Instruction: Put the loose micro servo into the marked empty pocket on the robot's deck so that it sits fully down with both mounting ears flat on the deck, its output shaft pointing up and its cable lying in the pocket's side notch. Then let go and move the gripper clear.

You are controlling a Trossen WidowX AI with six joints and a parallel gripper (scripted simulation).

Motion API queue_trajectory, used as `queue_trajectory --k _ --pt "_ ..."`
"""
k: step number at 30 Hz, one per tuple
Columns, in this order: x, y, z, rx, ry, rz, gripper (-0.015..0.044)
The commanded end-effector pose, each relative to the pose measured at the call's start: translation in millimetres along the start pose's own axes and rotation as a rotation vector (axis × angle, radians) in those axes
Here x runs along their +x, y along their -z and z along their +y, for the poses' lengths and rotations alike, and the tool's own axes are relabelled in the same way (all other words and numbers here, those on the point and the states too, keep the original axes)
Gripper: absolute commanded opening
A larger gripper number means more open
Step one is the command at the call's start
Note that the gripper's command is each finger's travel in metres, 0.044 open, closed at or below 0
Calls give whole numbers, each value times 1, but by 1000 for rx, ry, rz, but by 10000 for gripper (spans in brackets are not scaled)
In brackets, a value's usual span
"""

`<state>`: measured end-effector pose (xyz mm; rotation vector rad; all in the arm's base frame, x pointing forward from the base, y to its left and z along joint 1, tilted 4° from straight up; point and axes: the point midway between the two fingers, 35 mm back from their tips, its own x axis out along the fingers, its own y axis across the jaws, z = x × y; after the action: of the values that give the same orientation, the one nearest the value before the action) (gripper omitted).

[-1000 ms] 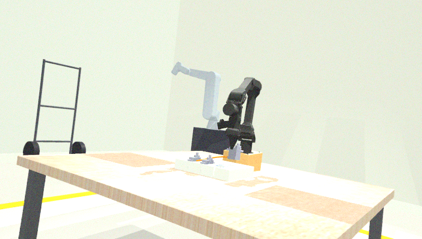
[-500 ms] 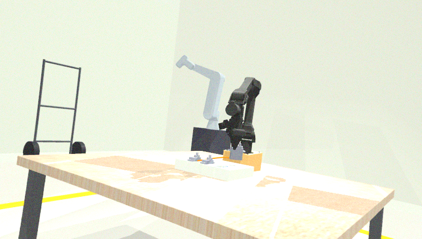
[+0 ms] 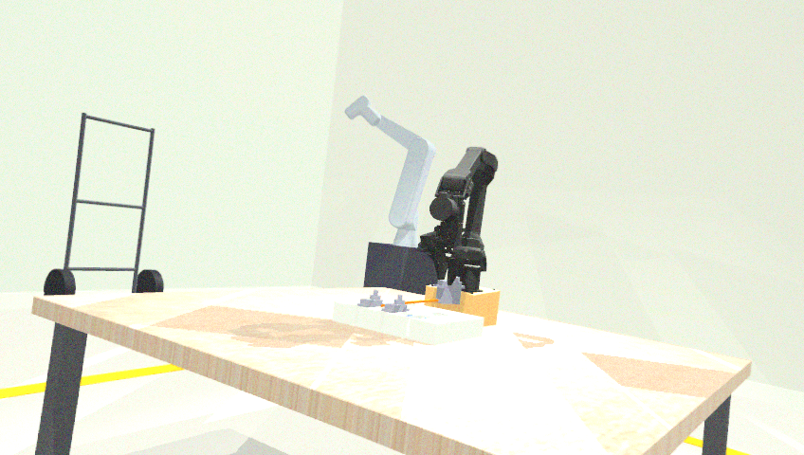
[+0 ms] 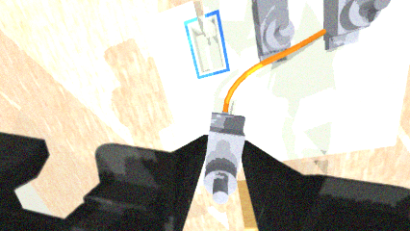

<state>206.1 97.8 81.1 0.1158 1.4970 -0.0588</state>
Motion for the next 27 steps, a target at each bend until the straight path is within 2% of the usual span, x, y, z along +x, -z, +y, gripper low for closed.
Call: queue_trajectory --k 1,7,16,27 --pt "0 -1 0 -151 0 -4 0" --pt "0 -1 0 -334 1 -4 0" --pt "-1 -5 2 -340 1 -4 0" --pt "-1 -46 16 -340 0 -7 0"
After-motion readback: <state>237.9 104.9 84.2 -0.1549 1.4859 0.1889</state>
